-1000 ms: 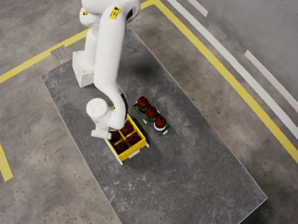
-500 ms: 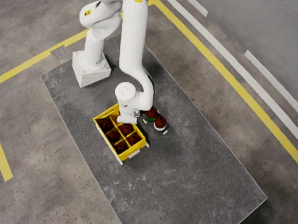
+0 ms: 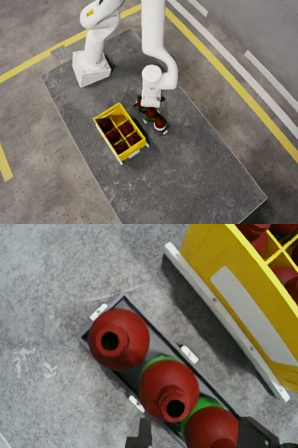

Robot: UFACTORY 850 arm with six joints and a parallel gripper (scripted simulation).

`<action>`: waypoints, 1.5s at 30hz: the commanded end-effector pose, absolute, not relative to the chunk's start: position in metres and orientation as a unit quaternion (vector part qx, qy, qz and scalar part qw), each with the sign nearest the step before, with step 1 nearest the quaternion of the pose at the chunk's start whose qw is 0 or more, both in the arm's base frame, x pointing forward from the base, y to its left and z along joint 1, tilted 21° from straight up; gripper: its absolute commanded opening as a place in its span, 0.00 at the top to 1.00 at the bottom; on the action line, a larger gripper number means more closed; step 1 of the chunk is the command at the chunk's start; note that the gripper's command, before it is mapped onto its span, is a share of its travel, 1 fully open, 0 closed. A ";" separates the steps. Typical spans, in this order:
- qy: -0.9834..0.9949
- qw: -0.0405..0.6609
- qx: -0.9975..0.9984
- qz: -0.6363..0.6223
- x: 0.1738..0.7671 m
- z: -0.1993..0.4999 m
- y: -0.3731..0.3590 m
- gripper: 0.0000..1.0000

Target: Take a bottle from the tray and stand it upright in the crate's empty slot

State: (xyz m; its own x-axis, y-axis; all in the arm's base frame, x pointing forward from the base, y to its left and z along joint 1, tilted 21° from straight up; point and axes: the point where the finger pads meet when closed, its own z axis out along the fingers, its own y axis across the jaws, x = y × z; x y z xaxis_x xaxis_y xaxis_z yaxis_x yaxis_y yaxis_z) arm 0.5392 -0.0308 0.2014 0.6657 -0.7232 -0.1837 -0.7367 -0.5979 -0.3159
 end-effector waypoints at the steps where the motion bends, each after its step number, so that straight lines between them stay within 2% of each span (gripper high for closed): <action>1: 0.409 0.184 -0.894 0.018 0.541 0.204 -0.028 0.35; 45: 0.409 0.183 -0.894 0.018 0.544 0.186 -0.022 0.35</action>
